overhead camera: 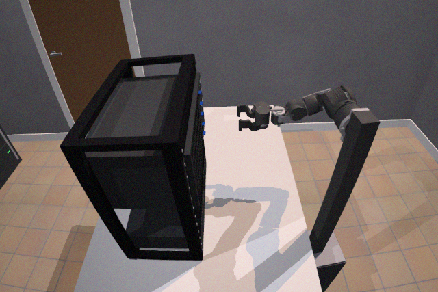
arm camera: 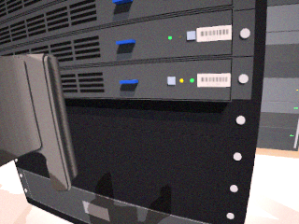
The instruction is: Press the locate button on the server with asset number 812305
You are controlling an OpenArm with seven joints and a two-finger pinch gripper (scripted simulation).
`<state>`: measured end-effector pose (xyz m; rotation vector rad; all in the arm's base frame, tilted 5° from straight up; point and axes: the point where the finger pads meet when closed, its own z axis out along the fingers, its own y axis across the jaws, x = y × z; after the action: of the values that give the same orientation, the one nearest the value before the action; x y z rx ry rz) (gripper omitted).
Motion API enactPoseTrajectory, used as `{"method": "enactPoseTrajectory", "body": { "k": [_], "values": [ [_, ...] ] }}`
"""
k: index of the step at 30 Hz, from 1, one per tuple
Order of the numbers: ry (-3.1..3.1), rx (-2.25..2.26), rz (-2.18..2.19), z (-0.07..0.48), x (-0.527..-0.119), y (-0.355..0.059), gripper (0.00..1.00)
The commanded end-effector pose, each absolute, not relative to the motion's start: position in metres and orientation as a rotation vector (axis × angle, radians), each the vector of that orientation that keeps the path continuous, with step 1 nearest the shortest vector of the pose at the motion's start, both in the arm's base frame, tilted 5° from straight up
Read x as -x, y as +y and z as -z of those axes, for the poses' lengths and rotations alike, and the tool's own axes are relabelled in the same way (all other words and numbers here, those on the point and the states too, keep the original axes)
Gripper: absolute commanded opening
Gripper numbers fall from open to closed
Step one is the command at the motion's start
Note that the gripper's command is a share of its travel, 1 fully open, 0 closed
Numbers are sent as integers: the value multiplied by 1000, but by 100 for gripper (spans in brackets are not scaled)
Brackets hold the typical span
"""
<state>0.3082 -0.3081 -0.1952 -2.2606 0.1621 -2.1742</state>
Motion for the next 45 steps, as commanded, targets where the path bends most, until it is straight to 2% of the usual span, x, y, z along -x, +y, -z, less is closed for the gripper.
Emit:
{"method": "enactPoseTrajectory", "body": {
  "k": [1,26,45],
  "values": [
    [170,2255,2185,192,-309,-309,60],
    [171,2253,2186,192,-311,-310,60],
    [171,2253,2186,193,-338,-312,60]
  ]
}}
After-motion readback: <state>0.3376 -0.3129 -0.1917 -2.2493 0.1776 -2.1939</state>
